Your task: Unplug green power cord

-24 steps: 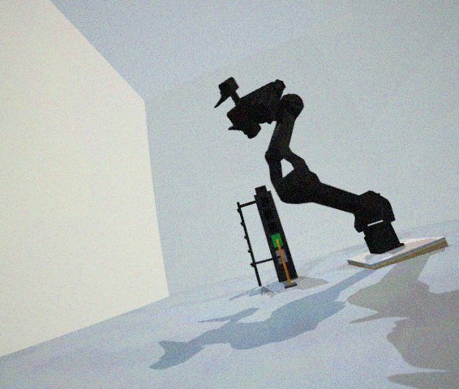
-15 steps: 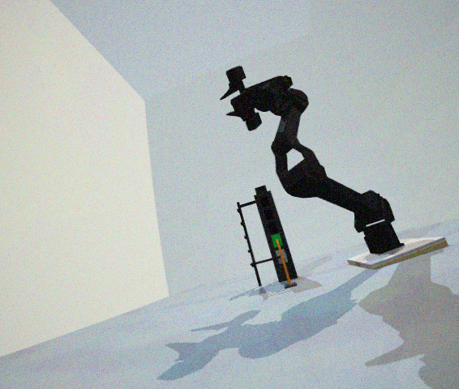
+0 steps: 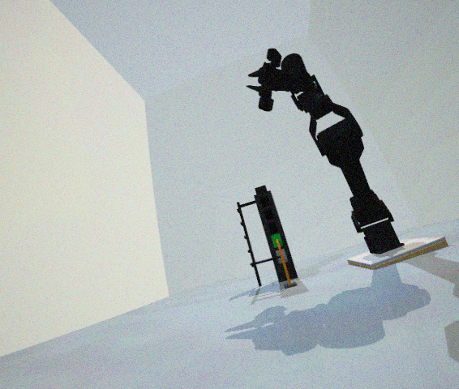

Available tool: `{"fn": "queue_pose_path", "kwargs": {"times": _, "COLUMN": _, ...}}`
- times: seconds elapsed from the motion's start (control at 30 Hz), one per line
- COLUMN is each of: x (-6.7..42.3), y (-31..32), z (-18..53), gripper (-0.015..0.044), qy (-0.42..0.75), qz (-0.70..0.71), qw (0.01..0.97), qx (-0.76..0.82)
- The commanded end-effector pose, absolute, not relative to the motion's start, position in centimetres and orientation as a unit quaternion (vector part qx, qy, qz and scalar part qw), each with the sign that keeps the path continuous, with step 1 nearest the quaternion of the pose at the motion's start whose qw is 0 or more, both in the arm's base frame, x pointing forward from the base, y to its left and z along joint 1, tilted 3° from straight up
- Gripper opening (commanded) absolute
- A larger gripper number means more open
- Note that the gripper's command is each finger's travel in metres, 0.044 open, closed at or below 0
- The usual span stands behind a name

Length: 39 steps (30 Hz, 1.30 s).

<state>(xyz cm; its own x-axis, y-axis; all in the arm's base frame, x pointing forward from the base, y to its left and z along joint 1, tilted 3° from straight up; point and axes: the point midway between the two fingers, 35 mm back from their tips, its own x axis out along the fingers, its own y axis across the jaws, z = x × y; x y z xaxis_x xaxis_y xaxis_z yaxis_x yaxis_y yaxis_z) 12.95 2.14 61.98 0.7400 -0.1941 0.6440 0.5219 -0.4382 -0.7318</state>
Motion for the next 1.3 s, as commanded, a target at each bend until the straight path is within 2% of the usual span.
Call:
{"fn": "queue_pose_path", "kwargs": {"times": 0.0, "x": 11.1, "y": -0.6, "z": 62.8, "gripper": 0.0160, "qy": -0.139, "qz": -0.359, "qw": 0.567, "qx": -0.729}}
{"fn": "queue_pose_path", "kwargs": {"times": 0.27, "x": 10.2, "y": -6.4, "z": 62.8, "gripper": 0.0160, "qy": -0.173, "qz": -0.364, "qw": 0.658, "qx": -0.636}}
{"fn": "queue_pose_path", "kwargs": {"times": 0.5, "x": 12.1, "y": -11.4, "z": 61.0, "gripper": 0.0160, "qy": -0.167, "qz": -0.347, "qw": 0.737, "qx": -0.555}}
{"fn": "queue_pose_path", "kwargs": {"times": 0.87, "x": 19.3, "y": -16.2, "z": 55.1, "gripper": 0.0160, "qy": -0.097, "qz": -0.269, "qw": 0.845, "qx": -0.451}}
{"fn": "queue_pose_path", "kwargs": {"times": 1.27, "x": 27.6, "y": -15.2, "z": 47.2, "gripper": 0.0160, "qy": 0.014, "qz": -0.145, "qw": 0.906, "qx": -0.397}}
